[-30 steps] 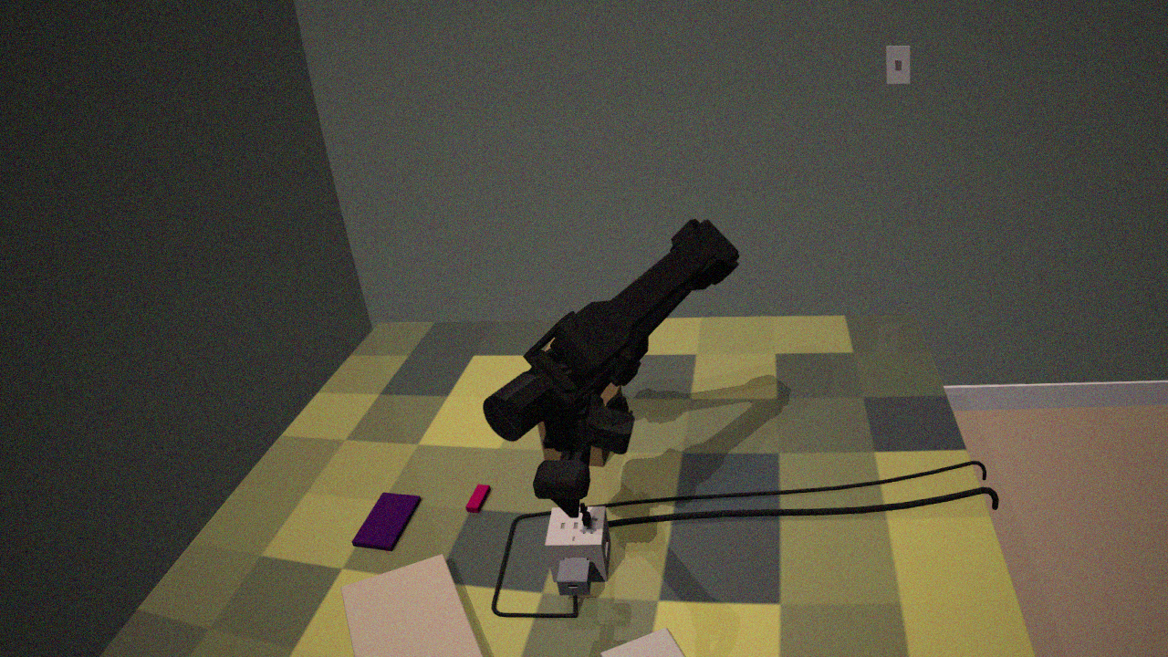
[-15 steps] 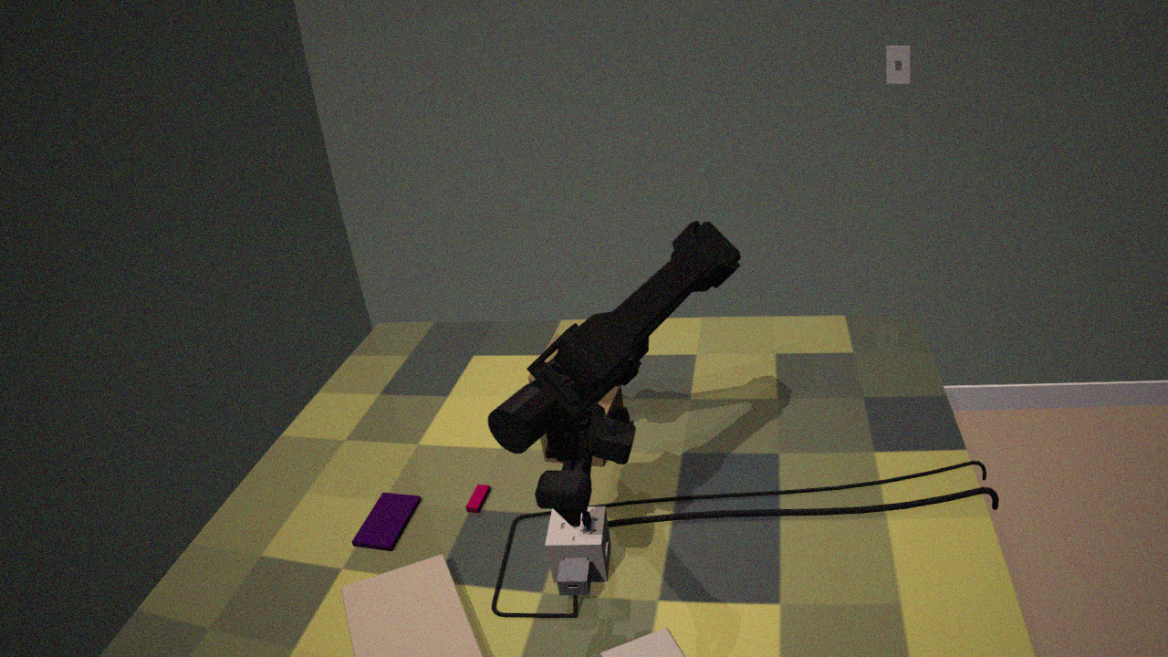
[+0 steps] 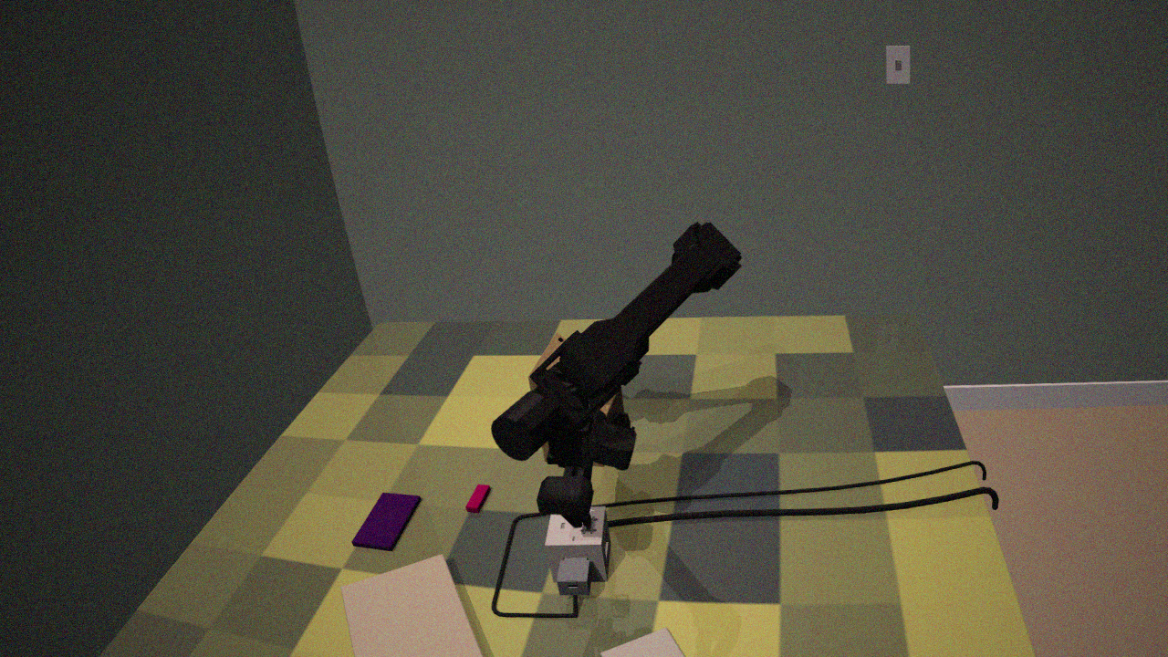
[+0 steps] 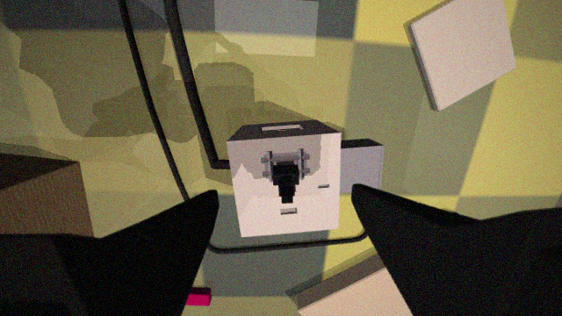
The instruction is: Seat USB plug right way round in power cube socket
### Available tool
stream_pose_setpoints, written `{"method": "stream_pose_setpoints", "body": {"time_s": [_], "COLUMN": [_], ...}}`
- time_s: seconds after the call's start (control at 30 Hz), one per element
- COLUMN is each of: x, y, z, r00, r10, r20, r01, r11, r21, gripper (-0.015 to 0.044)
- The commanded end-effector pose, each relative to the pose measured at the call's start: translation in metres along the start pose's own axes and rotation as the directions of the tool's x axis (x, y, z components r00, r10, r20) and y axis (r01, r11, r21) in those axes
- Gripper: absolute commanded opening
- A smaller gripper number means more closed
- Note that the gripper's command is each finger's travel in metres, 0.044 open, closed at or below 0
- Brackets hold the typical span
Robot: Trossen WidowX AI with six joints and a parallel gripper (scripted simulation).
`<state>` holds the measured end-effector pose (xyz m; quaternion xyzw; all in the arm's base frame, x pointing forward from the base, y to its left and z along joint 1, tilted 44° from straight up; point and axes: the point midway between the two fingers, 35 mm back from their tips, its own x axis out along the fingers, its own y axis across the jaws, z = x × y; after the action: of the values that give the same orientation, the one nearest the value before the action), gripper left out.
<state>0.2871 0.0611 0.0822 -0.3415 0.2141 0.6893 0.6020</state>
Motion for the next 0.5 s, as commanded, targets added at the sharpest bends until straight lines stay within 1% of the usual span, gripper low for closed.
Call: {"method": "stream_pose_setpoints", "body": {"time_s": [0.0, 0.33, 0.47], "x": [-0.0002, -0.0002, -0.0002], "y": [0.0000, 0.0000, 0.0000], "z": [0.0000, 0.0000, 0.0000], "r00": [1.000, 1.000, 1.000], "r10": [0.000, 0.000, 0.000], "r20": [0.000, 0.000, 0.000], "r01": [0.000, 0.000, 0.000], "r11": [1.000, 1.000, 1.000], "r21": [0.000, 0.000, 0.000], "gripper": [0.0282, 0.0020, 0.0000]}}
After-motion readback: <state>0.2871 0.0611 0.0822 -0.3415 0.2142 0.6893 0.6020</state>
